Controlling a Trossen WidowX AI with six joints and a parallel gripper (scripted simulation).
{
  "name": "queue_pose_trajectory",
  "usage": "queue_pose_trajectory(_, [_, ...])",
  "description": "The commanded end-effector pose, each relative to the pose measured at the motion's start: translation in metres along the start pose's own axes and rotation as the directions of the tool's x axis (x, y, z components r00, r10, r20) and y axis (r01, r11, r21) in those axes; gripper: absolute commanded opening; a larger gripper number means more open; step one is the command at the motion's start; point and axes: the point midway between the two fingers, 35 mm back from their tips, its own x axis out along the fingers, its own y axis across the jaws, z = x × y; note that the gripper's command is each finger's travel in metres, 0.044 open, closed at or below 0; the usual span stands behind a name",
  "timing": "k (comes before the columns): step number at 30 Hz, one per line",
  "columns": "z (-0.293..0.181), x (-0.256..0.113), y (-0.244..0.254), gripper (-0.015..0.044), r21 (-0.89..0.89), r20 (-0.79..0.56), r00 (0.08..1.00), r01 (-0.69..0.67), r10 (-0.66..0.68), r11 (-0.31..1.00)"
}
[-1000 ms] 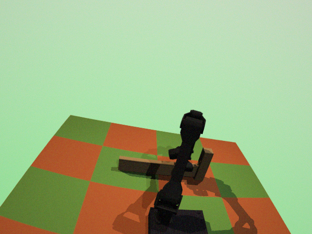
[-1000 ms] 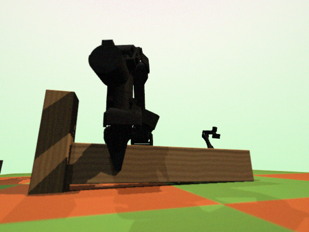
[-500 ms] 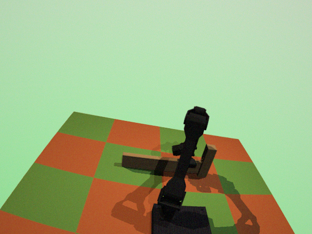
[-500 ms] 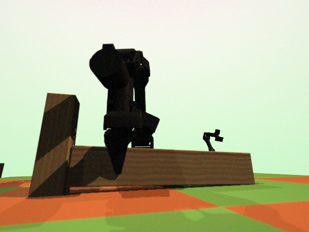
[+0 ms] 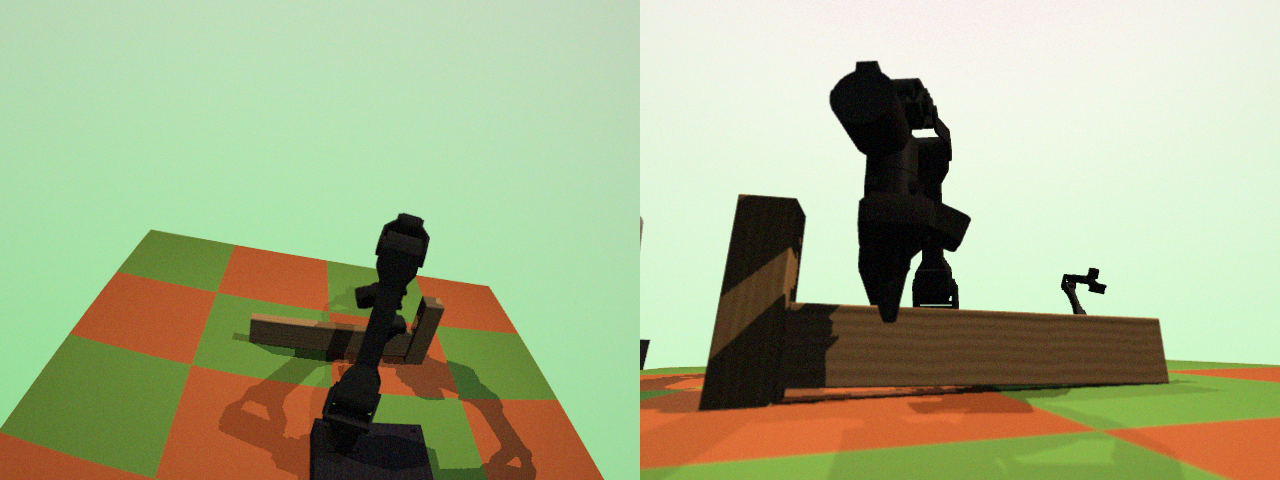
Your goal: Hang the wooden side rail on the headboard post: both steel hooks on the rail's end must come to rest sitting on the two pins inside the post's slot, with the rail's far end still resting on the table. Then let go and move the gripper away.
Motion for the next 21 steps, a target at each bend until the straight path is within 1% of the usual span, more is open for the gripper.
queue_pose_trajectory(1, [0.000,-0.008,0.001,0.0440,0.001,-0.005,1.000,0.002,-0.002,1.000])
queue_pose_trajectory(4, [0.001,-0.008,0.001,0.0440,0.001,-0.005,1.000,0.002,-0.002,1.000])
queue_pose_trajectory(10, [0.030,-0.007,0.000,0.0440,0.001,-0.003,1.000,0.002,-0.002,1.000])
queue_pose_trajectory(21, [0.028,-0.004,0.000,0.0440,-0.008,0.001,1.000,-0.008,0.008,1.000])
